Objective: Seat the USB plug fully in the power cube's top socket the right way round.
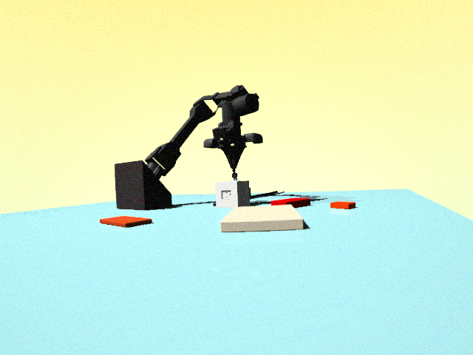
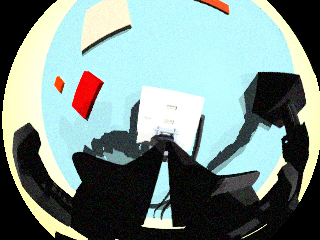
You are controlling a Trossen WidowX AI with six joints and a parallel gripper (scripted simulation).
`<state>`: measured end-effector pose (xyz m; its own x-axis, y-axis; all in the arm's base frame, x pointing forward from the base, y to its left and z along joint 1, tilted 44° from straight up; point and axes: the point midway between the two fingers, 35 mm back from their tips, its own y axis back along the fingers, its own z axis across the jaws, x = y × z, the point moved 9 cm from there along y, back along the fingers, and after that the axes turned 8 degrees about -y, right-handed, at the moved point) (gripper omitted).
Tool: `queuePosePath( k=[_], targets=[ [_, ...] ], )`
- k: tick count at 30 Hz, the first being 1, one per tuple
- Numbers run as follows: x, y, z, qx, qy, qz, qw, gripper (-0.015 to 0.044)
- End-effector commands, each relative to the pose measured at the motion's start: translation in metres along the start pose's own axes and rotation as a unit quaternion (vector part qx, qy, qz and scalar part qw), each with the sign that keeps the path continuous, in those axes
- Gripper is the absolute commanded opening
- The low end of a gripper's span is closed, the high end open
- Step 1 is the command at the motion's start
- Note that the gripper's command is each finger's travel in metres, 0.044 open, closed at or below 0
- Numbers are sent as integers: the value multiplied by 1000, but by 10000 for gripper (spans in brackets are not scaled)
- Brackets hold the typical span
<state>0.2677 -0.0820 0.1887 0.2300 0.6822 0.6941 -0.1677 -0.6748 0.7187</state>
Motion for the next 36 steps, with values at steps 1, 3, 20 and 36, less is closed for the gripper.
queuePosePath(
  k=[1, 3, 20, 36],
  targets=[
    [0, 4, 1, -2, 3, -2, 1000, 0],
    [0, 6, 1, -2, 3, -2, 1000, 0],
    [0, 17, 1, -2, 2, -2, 1000, 0],
    [0, 21, 0, -1, 24, -1, 1000, 0]
  ],
)
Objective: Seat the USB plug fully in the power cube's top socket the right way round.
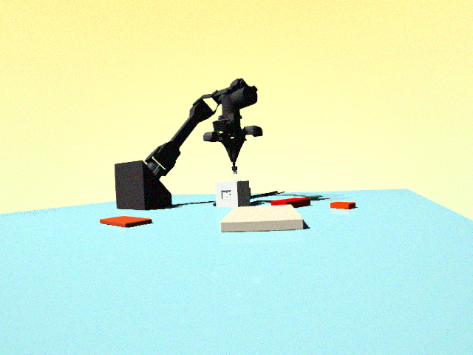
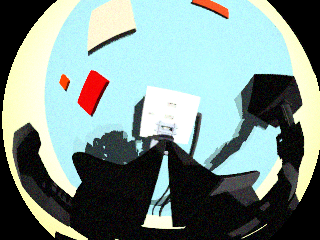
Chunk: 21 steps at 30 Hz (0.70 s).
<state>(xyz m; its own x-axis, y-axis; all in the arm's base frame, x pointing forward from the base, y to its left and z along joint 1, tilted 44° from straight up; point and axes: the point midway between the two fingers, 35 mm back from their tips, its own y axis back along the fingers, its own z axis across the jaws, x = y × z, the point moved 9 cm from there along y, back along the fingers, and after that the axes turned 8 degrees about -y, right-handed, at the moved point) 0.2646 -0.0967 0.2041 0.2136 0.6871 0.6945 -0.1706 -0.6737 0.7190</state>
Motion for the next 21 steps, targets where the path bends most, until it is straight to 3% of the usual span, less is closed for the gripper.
queuePosePath(
  k=[1, 21],
  targets=[
    [0, 0, 0, 1, 24, 0, 1000, 0],
    [0, -1, 0, 1, 282, 0, 959, 0]
  ],
)
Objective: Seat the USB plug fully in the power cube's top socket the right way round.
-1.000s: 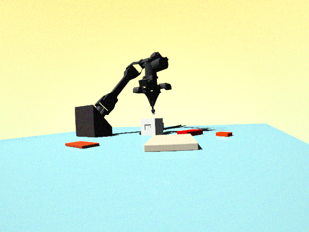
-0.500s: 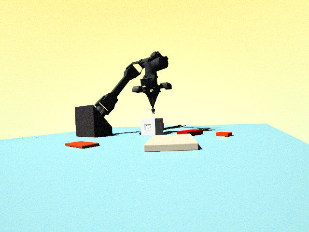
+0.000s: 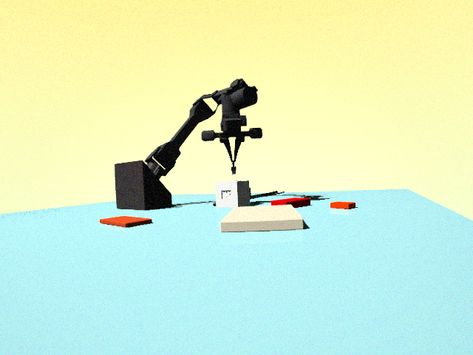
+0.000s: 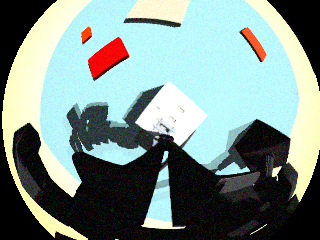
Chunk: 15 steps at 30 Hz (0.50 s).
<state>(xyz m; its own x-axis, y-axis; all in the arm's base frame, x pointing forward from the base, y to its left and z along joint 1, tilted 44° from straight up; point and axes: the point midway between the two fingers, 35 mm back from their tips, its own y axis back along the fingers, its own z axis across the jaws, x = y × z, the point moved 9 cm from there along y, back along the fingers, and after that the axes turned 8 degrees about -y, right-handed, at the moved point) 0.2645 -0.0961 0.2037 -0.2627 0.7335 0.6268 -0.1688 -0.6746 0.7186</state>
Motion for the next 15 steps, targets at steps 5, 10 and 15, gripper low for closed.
queuePosePath(
  k=[5, 10, 15],
  targets=[
    [0, 0, 0, 0, 107, 0, 994, 0],
    [0, 0, 0, 0, 172, 0, 985, 0],
    [0, 0, 0, 0, 236, 0, 972, 0]
  ],
)
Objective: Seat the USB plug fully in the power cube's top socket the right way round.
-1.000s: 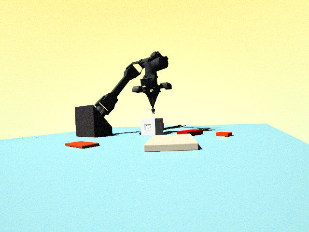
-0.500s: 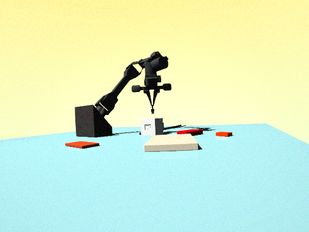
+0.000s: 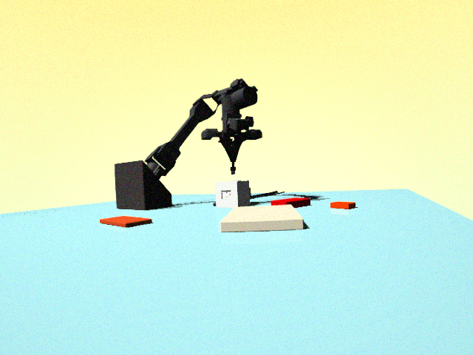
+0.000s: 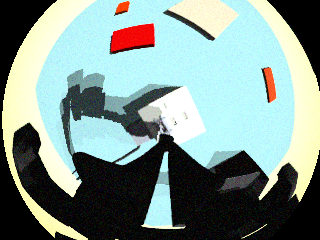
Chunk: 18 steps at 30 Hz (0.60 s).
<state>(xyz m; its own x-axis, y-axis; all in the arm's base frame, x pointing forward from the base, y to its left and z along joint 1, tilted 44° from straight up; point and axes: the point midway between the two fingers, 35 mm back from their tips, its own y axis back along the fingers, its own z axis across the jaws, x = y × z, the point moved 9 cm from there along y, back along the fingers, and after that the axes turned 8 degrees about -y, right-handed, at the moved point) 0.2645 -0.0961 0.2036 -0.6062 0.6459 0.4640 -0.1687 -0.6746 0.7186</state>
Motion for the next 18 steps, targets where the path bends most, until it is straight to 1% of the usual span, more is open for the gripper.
queuePosePath(
  k=[1, 9, 18],
  targets=[
    [0, 0, 0, 0, 55, 0, 998, 0],
    [0, 0, 0, 0, 159, 0, 987, 0],
    [0, 0, 0, 0, 274, 0, 962, 0]
  ],
)
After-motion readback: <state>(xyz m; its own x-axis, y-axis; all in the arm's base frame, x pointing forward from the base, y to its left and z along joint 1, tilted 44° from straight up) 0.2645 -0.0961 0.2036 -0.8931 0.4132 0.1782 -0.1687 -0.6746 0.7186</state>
